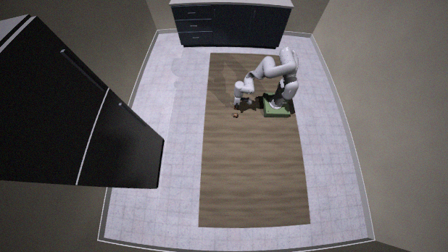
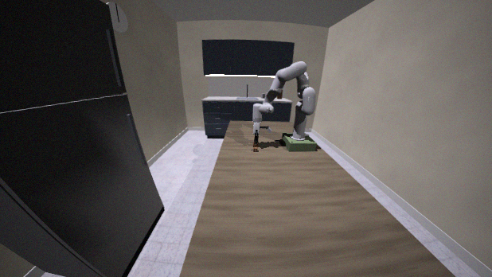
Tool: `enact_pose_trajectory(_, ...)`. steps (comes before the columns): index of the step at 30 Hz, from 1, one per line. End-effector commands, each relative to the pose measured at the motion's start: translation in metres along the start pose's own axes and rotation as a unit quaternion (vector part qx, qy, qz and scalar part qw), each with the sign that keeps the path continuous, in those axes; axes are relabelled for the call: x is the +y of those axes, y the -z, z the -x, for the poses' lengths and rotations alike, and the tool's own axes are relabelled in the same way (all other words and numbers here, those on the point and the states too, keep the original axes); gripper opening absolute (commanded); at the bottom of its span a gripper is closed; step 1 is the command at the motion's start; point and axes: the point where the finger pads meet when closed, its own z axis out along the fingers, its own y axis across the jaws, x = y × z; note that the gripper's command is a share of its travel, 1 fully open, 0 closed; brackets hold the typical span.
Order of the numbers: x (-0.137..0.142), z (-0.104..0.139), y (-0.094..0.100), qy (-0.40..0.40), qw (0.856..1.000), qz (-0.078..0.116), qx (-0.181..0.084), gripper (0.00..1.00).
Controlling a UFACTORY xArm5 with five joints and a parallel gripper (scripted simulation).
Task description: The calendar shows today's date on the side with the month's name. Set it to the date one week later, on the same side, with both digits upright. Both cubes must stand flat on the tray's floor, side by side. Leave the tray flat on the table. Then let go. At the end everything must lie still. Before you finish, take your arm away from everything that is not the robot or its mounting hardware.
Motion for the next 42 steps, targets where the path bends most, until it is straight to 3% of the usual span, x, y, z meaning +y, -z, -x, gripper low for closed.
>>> enact_pose_trajectory(1,0.0002,0.0012,0.0008,0.000,1.000,0.000,-0.001,0.47)
enact_pose_trajectory(42,0.0002,0.0011,-0.0036,0.000,1.000,0.000,-0.001,0.47)
